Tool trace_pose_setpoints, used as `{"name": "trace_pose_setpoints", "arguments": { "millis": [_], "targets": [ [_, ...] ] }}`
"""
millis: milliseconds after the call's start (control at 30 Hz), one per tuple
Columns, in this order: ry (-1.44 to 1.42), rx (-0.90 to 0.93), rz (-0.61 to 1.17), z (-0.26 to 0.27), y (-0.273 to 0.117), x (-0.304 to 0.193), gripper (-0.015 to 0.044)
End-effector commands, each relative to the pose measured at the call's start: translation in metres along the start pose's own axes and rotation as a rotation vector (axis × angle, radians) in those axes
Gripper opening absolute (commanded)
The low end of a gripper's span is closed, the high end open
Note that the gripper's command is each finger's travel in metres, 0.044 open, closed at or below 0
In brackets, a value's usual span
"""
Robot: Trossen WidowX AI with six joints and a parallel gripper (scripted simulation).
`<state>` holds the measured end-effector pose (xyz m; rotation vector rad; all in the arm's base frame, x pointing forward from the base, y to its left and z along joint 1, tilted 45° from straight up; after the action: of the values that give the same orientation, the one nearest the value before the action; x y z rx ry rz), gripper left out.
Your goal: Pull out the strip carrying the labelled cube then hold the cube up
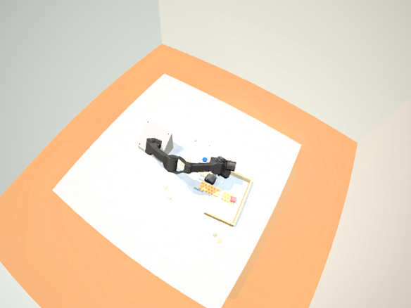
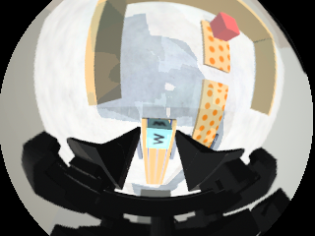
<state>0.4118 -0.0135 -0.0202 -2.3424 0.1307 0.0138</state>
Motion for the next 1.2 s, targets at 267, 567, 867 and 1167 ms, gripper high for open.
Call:
{"name": "trace_pose_setpoints", "arguments": {
  "millis": [267,567,867,1167],
  "targets": [
    [-0.001,-0.001,0.003,0.0,0.005,-0.001,0.0138],
    [-0.001,-0.001,0.003,0.0,0.004,-0.001,0.002],
    [-0.006,0.0,0.004,0.0,-0.021,-0.033,0.0],
    [-0.009,-0.003,0.005,-0.001,-0.037,-0.061,0.0]
  ]
}}
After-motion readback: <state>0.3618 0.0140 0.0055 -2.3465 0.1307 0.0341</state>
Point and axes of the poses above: the point midway between the two fingers, 35 mm back from their tips, its own y axis out along the fingers, its own z axis across the jaws, x = y × z, the point moved 8 cm from there along -y, back along the fingers, and after that the axes turned 4 degrees about -y, right-handed, at the moved point
